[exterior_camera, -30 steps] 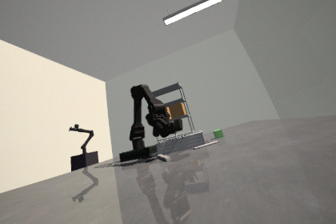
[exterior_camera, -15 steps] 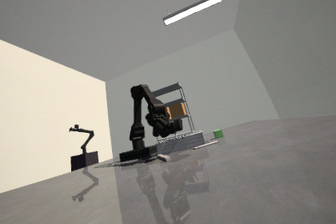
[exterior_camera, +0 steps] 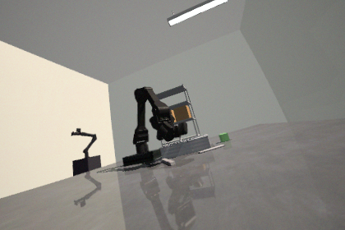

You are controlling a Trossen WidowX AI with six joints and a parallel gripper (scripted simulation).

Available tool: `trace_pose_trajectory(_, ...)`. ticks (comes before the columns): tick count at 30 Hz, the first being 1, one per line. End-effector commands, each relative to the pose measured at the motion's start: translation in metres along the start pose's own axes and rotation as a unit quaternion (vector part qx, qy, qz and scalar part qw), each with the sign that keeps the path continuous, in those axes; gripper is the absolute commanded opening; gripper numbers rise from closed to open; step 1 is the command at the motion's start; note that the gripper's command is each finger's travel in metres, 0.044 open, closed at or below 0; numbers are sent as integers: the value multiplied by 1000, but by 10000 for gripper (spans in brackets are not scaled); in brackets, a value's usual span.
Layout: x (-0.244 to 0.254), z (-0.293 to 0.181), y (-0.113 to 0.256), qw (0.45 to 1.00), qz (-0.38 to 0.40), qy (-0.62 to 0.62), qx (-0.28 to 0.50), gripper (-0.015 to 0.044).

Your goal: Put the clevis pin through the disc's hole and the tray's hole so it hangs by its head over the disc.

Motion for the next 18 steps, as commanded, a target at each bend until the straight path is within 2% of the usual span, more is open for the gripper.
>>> trace_pose_trajectory(1, 1, 1, 0, 1000, 0, -1, 6, 0)
trace_pose_trajectory(18, 3, 1, -1, 1000, -6, 10, 10, 0)
Point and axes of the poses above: the point midway between the two fingers, 35 mm back from their tips, its own y axis back along the fingers, its own x axis across the jaws, z = x × y, the point moved 7 cm from there along y, back along the fingers, and after that the axes turned 13 degrees about -y, right-handed, at the moved point
